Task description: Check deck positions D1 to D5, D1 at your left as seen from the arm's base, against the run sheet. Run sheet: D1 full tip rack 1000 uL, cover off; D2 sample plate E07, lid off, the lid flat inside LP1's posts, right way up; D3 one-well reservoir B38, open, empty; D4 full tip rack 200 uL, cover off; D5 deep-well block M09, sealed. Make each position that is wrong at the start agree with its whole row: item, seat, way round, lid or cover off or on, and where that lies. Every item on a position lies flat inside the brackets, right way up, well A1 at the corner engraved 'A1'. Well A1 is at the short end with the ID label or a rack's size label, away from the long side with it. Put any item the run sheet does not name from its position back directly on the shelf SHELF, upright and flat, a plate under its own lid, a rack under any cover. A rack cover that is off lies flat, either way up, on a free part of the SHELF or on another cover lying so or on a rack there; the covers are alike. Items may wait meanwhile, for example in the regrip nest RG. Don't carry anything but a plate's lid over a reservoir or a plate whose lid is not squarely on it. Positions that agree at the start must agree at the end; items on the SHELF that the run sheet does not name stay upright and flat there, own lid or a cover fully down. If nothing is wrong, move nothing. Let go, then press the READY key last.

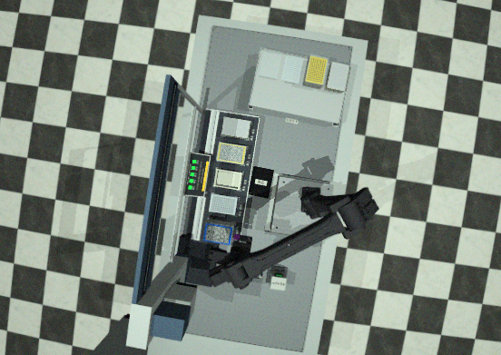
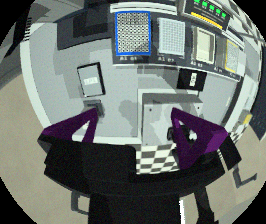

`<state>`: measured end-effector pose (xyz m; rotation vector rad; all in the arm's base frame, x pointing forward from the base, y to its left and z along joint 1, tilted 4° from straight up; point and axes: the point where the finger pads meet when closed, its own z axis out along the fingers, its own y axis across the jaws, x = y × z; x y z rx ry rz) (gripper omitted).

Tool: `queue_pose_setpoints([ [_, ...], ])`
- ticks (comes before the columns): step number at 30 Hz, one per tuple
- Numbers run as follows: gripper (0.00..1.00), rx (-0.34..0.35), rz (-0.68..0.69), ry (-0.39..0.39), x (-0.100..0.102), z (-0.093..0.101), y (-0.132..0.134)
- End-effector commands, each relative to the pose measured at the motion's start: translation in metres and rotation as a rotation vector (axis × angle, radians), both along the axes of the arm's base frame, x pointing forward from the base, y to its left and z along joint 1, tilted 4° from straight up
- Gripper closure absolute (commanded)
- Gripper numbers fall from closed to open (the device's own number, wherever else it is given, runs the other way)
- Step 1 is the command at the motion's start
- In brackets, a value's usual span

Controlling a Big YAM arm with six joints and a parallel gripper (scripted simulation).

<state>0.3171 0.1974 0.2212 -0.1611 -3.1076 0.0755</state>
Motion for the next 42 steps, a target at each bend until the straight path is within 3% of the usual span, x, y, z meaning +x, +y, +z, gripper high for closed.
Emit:
queue_pose_setpoints([
  [1,0.0,0.033,0.015,-0.056,0.036,0.019,0.007],
  [23,0.0,0.016,0.015,-0.04,0.132,0.015,-0.007],
  [26,0.0,0.016,0.015,-0.039,0.132,0.015,-0.007],
  [28,0.0,0.019,0.038,-0.043,0.117,0.02,-0.002],
  [38,0.0,0.017,0.016,-0.04,0.123,0.013,-0.005],
  [39,0.0,-0.002,0.024,0.004,0.117,-0.009,-0.007],
  [42,0.0,0.002,0.022,-0.006,0.119,-0.012,-0.007],
])
